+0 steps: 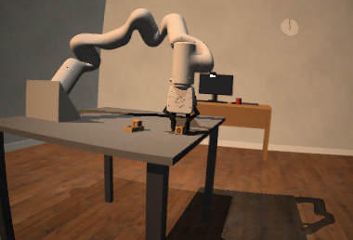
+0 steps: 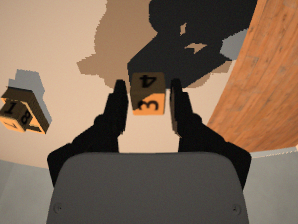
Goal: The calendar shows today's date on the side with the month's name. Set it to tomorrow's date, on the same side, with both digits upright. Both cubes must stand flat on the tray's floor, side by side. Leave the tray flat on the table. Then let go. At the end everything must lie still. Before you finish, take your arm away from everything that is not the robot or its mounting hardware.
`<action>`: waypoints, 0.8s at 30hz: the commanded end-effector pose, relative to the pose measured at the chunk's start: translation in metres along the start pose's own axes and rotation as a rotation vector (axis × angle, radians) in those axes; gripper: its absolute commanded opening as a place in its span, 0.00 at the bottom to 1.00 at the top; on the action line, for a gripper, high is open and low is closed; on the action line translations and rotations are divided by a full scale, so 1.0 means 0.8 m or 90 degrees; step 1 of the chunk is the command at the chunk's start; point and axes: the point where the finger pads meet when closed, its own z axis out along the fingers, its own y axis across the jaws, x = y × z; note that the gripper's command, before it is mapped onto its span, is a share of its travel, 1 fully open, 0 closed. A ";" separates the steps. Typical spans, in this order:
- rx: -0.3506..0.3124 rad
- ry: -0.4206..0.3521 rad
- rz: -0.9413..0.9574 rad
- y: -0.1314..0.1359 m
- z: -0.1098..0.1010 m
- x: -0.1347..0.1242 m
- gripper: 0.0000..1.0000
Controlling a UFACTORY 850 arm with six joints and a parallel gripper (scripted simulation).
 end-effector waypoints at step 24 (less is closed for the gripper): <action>-0.001 0.000 0.000 0.001 -0.001 0.000 0.27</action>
